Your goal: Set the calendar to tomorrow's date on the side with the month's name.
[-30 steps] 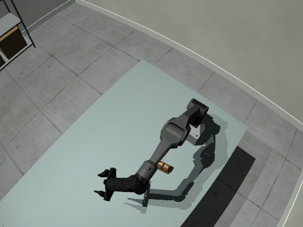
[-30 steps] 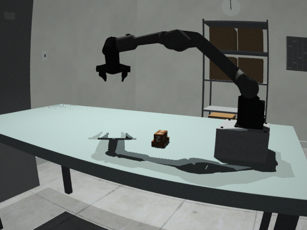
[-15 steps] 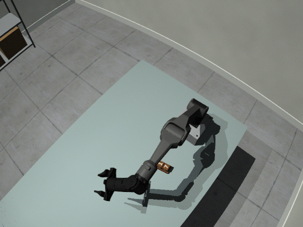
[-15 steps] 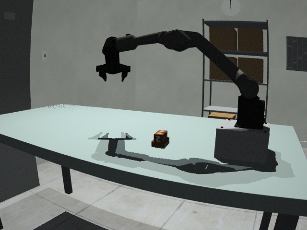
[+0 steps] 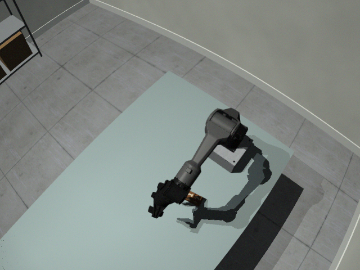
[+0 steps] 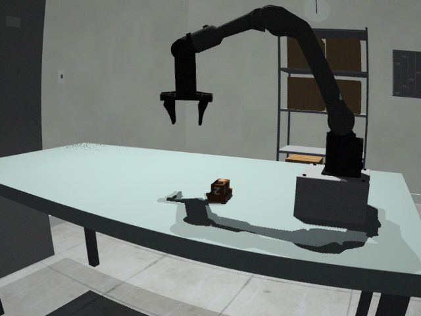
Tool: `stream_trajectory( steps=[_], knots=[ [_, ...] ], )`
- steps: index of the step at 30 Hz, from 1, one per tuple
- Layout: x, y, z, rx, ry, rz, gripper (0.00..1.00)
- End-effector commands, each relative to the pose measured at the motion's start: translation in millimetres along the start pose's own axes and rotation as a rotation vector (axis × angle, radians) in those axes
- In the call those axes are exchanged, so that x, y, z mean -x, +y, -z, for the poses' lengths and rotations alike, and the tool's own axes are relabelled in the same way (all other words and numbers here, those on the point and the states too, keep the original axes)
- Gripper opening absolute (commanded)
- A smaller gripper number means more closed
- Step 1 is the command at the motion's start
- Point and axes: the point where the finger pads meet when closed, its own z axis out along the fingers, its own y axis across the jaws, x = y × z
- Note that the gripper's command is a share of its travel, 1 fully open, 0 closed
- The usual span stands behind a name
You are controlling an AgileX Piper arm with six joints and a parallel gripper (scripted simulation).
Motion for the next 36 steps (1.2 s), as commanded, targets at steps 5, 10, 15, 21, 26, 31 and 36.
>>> stream_trajectory(
  steps=[5, 10, 15, 21, 26, 31, 36],
  knots=[
    [-55.4, -61.0, 16.3, -0.016, 0.208, -0.085, 1.0],
    [-98.5, -105.9, 28.4, -0.052, 0.357, -0.161, 1.0],
    [-104.2, -111.1, 29.3, -0.059, 0.375, -0.171, 1.0],
    [-104.5, -111.8, 29.7, -0.059, 0.376, -0.171, 1.0],
    [-104.5, -111.8, 29.7, -0.059, 0.376, -0.171, 1.0],
    [-104.7, -111.8, 29.2, -0.056, 0.377, -0.156, 1.0],
    [-105.0, -111.9, 28.5, -0.051, 0.378, -0.124, 1.0]
  ],
)
